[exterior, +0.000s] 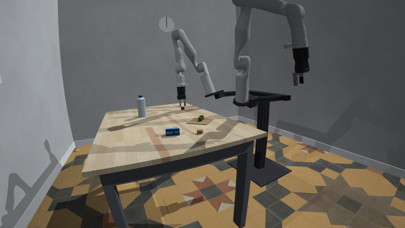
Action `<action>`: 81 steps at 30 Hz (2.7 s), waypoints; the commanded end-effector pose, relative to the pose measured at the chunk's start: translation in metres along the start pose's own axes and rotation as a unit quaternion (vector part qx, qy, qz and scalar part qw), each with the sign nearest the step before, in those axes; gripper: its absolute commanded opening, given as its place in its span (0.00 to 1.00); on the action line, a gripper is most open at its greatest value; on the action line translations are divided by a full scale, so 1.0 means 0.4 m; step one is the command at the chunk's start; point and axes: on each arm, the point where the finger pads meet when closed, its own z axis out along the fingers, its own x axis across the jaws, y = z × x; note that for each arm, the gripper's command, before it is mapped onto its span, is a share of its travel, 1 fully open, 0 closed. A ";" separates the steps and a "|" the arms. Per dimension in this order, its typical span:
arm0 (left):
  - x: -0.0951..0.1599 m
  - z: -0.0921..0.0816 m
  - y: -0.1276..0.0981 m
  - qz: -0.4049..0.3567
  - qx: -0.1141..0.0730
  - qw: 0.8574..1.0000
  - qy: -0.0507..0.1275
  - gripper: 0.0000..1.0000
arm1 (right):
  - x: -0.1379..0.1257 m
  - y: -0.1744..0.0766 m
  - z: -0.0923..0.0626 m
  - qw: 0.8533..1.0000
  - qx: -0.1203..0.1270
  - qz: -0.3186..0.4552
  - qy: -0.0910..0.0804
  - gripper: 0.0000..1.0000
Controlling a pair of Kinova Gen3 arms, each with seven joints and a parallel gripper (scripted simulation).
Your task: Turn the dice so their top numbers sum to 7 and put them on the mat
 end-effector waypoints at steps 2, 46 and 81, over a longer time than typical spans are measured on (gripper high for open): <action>0.001 -0.002 0.001 0.000 -0.001 1.000 0.000 1.00 | 0.001 -0.001 0.003 1.000 0.000 0.000 0.000 0.79; 0.001 -0.002 0.001 0.000 -0.001 1.000 0.000 1.00 | 0.001 -0.001 0.076 1.000 0.000 0.000 0.000 0.79; 0.001 -0.002 0.001 0.000 -0.001 1.000 0.000 1.00 | 0.001 -0.001 0.076 1.000 0.000 0.000 0.000 0.49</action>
